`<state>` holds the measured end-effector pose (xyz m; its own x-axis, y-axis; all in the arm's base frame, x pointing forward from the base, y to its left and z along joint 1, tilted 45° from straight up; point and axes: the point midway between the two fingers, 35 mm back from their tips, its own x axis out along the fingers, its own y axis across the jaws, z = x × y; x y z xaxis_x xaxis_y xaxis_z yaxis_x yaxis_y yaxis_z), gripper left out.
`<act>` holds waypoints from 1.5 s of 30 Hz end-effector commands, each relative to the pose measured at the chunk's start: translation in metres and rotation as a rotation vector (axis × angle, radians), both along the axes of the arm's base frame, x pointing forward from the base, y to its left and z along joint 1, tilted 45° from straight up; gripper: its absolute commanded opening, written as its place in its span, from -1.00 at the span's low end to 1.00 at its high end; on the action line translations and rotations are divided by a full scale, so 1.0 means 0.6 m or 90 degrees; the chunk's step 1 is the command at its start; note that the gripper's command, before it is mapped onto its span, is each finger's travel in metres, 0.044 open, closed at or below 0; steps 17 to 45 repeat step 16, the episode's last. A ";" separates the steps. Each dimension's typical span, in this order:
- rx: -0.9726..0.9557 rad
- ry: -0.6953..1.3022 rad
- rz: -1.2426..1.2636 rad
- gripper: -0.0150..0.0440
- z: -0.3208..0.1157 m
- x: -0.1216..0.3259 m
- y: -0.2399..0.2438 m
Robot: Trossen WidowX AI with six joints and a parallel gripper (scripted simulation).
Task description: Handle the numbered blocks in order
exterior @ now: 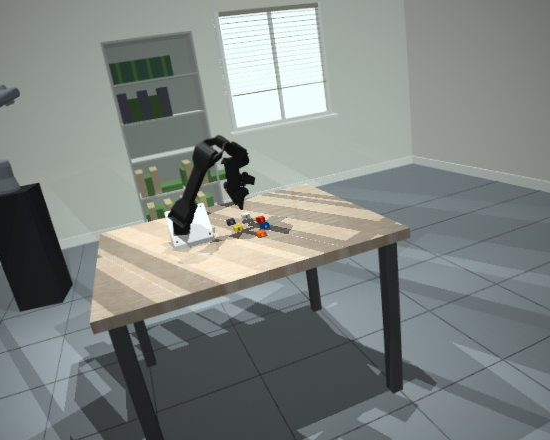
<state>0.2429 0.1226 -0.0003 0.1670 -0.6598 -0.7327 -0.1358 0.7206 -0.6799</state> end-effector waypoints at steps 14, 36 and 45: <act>-0.008 0.004 -0.003 0.86 -0.113 -0.080 0.225; -0.008 0.004 -0.003 0.86 -0.113 -0.080 0.225; -0.008 0.004 -0.003 0.86 -0.113 -0.080 0.225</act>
